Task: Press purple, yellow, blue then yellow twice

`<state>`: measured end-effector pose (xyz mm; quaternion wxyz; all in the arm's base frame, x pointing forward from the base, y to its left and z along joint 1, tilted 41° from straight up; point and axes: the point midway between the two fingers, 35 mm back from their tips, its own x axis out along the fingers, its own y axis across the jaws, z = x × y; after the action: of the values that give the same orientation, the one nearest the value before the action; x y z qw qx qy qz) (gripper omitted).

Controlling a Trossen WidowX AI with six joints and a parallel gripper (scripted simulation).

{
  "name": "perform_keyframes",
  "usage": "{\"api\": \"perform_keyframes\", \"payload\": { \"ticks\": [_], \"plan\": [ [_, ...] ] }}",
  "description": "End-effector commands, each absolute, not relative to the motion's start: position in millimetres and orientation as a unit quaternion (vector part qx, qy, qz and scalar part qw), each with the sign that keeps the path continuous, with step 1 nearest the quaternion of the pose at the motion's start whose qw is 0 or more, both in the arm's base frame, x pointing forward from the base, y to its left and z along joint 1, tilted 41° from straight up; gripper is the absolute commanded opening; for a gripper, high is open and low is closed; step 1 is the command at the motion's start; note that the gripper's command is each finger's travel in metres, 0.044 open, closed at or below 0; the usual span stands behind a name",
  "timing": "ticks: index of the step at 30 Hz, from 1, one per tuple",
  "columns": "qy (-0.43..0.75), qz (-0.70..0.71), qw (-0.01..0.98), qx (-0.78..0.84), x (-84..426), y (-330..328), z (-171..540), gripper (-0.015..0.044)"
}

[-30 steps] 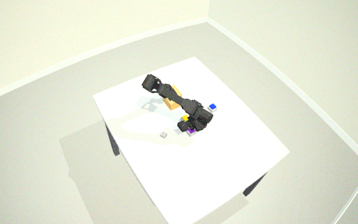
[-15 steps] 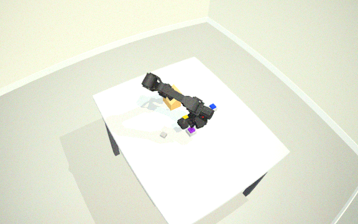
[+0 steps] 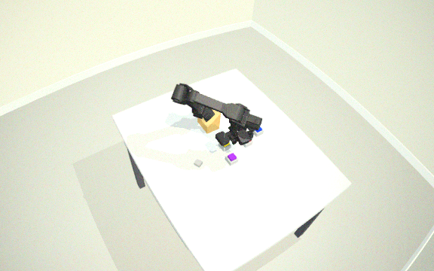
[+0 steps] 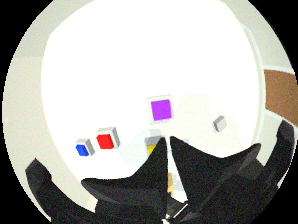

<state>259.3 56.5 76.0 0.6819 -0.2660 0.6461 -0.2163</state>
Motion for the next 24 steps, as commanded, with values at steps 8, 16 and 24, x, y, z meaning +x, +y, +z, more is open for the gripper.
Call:
{"api": "perform_keyframes", "payload": {
  "ticks": [8, 16, 24],
  "plan": [
    [0.651, -0.216, 0.676, -0.27, 174.0, 64.4, 63.3, 0.002],
    [0.65, -0.216, 0.677, -0.27, 178.4, 29.7, 21.9, 0.002],
    [0.65, -0.216, 0.677, -0.27, 178.3, 22.8, 14.6, 0.002]
  ]
}}
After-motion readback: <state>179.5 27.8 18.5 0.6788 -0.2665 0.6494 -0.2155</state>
